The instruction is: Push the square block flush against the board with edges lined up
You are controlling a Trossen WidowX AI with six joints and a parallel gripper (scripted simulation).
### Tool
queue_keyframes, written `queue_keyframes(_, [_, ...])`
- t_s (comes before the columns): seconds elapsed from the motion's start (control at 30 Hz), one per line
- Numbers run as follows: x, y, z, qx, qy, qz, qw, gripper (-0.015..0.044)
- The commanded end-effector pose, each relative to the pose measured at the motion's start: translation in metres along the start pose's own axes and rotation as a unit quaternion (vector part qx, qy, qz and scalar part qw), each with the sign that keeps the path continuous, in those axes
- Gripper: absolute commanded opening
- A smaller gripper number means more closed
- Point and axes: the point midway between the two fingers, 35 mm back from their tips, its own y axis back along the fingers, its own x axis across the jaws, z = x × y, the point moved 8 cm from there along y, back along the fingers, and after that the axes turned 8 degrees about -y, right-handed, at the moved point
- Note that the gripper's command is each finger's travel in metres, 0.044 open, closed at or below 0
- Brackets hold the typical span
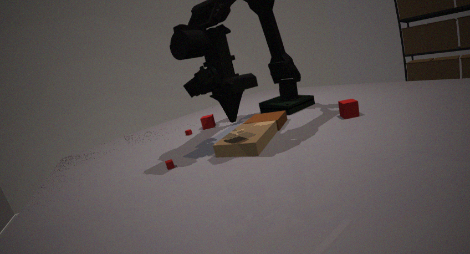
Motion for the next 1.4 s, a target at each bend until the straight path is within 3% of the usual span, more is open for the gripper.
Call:
queue_keyframes(0.0, [-0.006, 0.001, 0.007, 0.000, -0.075, 0.002, 0.997, 0.0000])
queue_keyframes(0.67, [-0.040, 0.003, 0.030, -0.001, -0.402, 0.001, 0.915, 0.0000])
queue_keyframes(0.93, [-0.040, -0.001, 0.030, -0.001, -0.405, 0.001, 0.915, 0.0000])
queue_keyframes(1.1, [-0.044, -0.052, 0.032, 0.000, -0.440, 0.001, 0.898, 0.0000])
queue_keyframes(1.37, [-0.042, -0.052, 0.030, 0.000, -0.440, 0.001, 0.898, 0.0000])
